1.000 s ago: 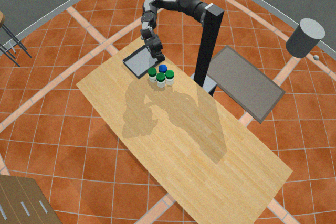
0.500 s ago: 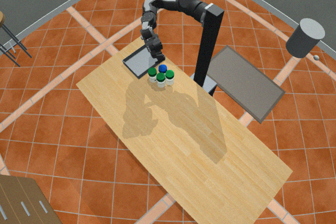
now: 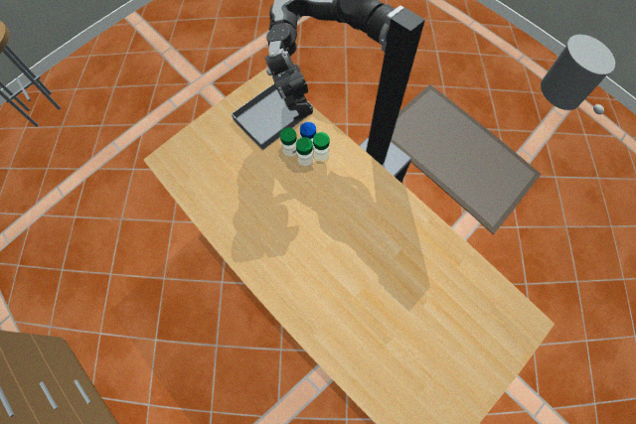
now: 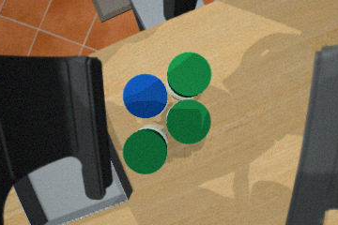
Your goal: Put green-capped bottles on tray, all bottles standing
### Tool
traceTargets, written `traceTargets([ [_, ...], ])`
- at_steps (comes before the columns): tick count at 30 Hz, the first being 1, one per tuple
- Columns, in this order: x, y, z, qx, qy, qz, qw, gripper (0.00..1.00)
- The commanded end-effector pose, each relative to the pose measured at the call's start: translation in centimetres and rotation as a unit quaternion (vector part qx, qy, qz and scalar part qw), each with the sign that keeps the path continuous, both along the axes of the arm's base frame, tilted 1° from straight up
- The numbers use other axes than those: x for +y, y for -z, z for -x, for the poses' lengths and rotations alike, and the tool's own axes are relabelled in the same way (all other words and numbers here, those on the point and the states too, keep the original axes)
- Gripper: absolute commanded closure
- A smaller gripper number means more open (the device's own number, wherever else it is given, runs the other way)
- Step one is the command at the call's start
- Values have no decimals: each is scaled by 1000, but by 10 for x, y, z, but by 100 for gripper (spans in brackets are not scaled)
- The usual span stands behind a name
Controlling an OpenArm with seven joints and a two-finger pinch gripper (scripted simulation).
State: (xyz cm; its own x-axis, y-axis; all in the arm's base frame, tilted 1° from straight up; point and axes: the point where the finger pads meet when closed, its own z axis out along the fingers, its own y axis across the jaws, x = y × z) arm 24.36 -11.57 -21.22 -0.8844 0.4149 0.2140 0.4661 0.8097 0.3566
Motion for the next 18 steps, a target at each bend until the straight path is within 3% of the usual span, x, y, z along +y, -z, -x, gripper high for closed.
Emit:
traceTargets([
  [1, 0, -1, -1, -2, 0, 0, 1000, 58],
  [7, 0, -1, -1, -2, 0, 0, 1000, 58],
  [18, -19, 7, -13, 16, 97, 80, 992, 58],
])
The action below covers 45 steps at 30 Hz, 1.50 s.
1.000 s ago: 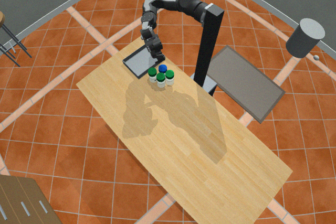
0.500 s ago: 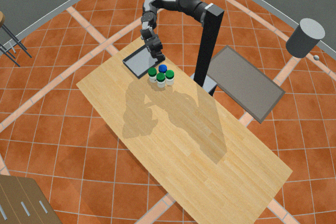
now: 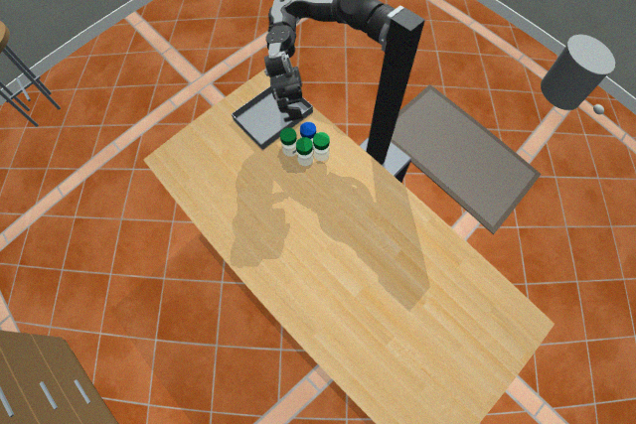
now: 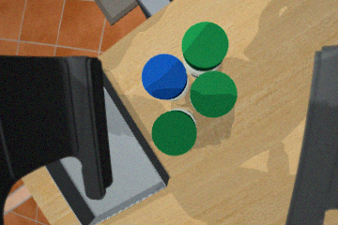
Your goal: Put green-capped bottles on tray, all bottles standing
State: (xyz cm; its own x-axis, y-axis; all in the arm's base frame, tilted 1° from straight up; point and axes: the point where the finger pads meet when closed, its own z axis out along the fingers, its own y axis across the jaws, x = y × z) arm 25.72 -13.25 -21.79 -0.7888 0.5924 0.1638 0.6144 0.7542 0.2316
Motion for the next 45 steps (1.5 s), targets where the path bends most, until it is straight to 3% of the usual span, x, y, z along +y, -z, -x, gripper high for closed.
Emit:
traceTargets([
  [1, -3, 1, 0, 3, 7, 9, 1000, 58],
  [6, -3, 1, 0, 3, 7, 9, 1000, 58],
  [16, -22, 4, -8, 20, 107, 82, 991, 58],
  [23, -22, 4, -8, 20, 107, 82, 991, 58],
  [33, -39, 2, -13, 33, 209, 145, 967, 58],
  [40, -39, 2, -13, 33, 209, 145, 967, 58],
  [45, -39, 31, -18, 31, 211, 141, 967, 58],
])
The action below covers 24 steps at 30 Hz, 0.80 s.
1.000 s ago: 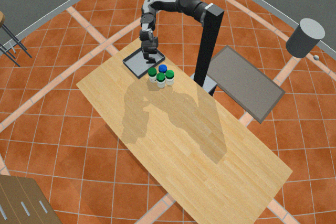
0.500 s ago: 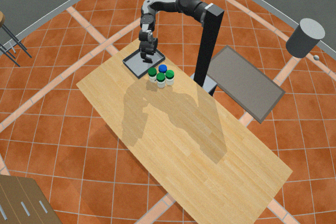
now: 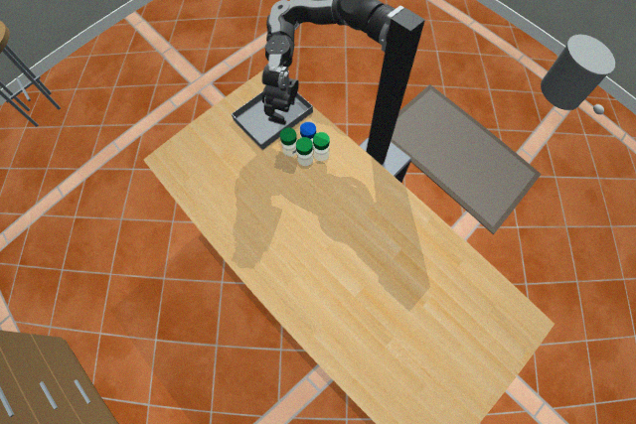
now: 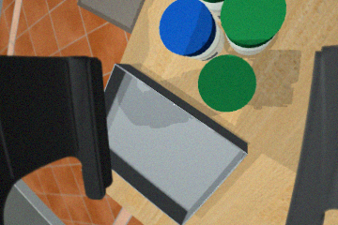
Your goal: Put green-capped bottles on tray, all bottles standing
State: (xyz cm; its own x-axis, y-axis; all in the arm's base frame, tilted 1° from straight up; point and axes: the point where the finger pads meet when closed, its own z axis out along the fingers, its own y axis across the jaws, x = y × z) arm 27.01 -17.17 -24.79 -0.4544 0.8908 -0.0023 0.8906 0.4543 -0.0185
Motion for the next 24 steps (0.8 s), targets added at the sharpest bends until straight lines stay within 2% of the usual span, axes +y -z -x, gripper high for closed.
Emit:
traceTargets([
  [1, 1, 6, -6, -14, -3, -2, 1000, 58],
  [5, 0, 30, -9, -14, -1, -2, 1000, 58],
  [12, 0, 30, -9, -14, -1, -2, 1000, 58],
  [22, -1, 92, -1, -10, -6, 1, 1000, 58],
  [24, -1, 92, -1, -10, -6, 1, 1000, 58],
])
